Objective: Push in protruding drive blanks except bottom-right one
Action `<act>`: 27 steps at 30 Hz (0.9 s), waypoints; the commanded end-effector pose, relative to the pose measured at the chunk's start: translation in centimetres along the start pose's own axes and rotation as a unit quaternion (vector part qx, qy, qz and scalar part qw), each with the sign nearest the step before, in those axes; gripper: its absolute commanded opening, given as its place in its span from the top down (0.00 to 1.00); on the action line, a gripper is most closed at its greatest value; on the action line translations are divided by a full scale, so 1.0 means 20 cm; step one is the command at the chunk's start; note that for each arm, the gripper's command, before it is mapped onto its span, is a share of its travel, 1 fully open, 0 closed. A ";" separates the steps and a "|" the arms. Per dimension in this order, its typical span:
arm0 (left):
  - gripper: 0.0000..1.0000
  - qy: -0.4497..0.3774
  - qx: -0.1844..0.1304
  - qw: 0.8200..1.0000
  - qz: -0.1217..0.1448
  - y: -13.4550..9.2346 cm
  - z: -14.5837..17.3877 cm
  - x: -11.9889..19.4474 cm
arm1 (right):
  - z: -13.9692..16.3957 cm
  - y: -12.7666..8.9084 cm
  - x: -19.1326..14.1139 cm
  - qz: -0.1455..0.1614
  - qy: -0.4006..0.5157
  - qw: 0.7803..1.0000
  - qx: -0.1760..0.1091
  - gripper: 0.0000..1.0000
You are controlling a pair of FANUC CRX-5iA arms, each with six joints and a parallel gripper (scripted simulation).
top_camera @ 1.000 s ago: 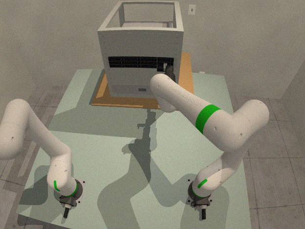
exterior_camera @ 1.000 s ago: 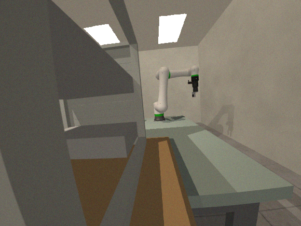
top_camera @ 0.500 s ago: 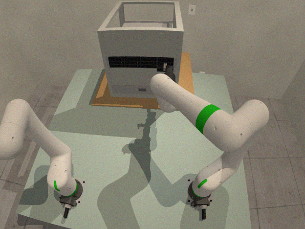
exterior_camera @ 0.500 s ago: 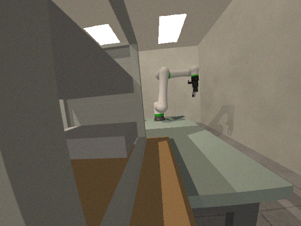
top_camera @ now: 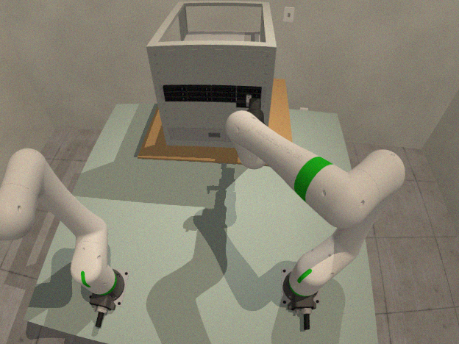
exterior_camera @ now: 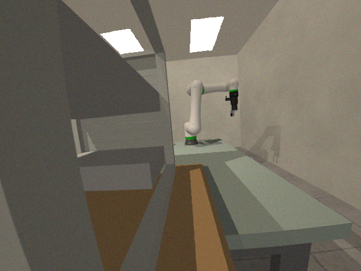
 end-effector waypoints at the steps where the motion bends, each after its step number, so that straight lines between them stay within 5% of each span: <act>1: 0.00 0.000 -0.001 1.000 0.000 0.00 0.00 0.00 | 0.00 0.00 0.01 -0.001 0.000 1.000 0.000 1.00; 13: 0.00 0.000 -0.001 1.000 0.000 0.00 0.00 0.00 | 0.00 -0.03 0.01 -0.001 0.000 1.000 0.000 1.00; 27: 0.00 0.000 -0.001 1.000 0.000 0.00 0.00 0.00 | 0.00 -0.33 0.01 -0.001 0.000 1.000 0.000 1.00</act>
Point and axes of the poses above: on each arm, the point where the finger pads meet when closed, its own y axis out along the fingers, its own x axis across the jaws, z = x × y, the point moved 3 cm from there along -y, back along the fingers, and after that the axes turned 8 degrees about -y, right-handed, at the moved point
